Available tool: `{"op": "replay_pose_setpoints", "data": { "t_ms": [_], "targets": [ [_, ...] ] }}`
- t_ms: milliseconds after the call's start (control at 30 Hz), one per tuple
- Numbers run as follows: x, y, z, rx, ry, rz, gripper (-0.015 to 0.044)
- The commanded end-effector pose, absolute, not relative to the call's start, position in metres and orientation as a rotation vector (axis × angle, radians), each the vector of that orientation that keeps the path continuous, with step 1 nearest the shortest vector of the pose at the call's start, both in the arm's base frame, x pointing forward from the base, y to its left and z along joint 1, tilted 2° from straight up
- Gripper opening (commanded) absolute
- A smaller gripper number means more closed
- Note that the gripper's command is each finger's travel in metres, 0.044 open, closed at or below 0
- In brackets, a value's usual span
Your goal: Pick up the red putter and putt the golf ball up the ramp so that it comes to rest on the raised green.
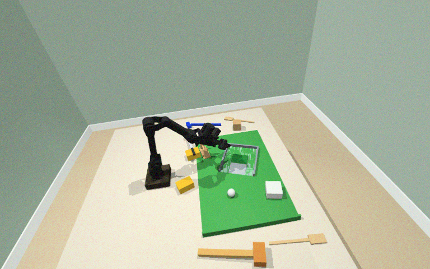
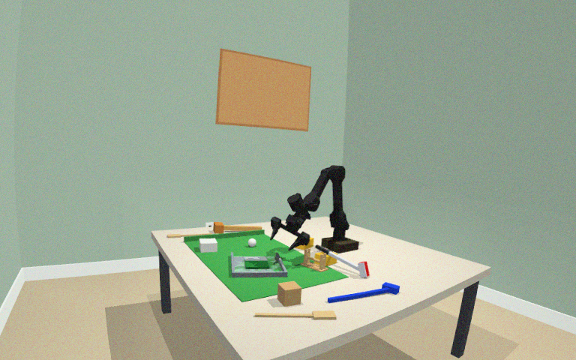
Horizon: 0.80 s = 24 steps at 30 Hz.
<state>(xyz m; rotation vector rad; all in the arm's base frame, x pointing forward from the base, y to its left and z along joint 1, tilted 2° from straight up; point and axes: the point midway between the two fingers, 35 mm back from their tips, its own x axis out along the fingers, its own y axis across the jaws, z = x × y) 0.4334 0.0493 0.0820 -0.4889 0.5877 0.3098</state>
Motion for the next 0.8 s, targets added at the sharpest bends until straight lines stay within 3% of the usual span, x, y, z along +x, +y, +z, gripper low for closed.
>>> {"op": "replay_pose_setpoints", "data": {
  "t_ms": [0,133,433,767],
  "targets": [
    [0.412,0.110,0.088,-0.606,0.597,0.558,0.0440],
    [0.396,0.147,0.094,-0.601,0.596,0.699,0.0440],
    [0.304,0.206,0.069,-0.771,0.733,1.172,0.0440],
    [0.246,0.216,0.057,-0.848,0.800,1.462,0.0440]
  ]
}}
